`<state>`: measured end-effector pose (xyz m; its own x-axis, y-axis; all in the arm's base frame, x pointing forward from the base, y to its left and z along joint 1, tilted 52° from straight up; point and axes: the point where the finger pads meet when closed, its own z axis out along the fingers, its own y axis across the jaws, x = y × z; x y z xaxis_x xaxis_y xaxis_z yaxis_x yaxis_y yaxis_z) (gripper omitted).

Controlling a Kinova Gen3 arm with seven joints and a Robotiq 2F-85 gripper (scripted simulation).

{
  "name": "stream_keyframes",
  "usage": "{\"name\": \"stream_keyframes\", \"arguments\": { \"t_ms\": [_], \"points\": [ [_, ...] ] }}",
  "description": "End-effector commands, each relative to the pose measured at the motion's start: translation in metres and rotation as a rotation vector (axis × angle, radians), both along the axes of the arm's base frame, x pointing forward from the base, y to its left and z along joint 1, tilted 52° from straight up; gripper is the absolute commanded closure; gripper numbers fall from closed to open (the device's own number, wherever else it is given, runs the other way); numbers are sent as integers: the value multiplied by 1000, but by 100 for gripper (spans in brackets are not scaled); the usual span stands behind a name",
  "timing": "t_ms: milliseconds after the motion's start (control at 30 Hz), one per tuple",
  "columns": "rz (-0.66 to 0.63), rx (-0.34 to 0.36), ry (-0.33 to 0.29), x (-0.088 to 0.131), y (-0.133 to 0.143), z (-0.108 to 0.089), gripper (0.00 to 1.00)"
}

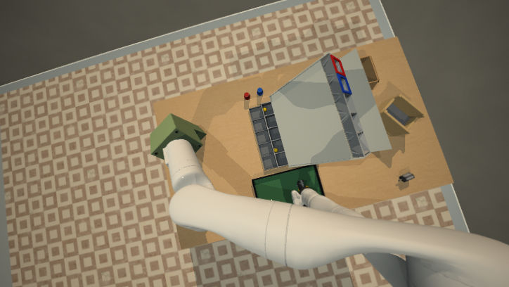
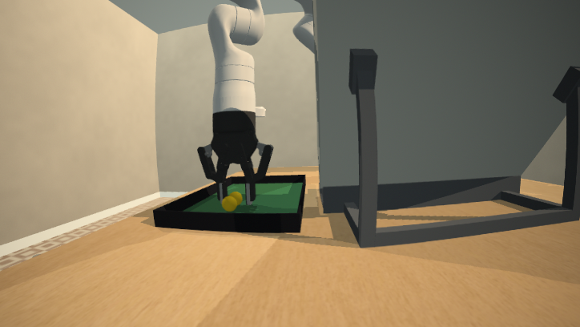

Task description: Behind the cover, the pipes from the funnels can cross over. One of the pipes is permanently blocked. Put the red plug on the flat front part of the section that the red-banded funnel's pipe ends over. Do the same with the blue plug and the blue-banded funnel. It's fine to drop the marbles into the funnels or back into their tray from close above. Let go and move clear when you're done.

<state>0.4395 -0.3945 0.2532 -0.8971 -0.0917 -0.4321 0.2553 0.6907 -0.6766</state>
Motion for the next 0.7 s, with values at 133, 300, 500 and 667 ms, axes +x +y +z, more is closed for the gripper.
{"name": "stream_keyframes", "arguments": {
  "t_ms": [133,300,500,667],
  "points": [
    [2,0,-2,1,0,0,50],
    [2,0,-2,1,0,0,50],
    [2,0,-3,1,0,0,100],
    [2,0,-3,1,0,0,100]
  ]
}}
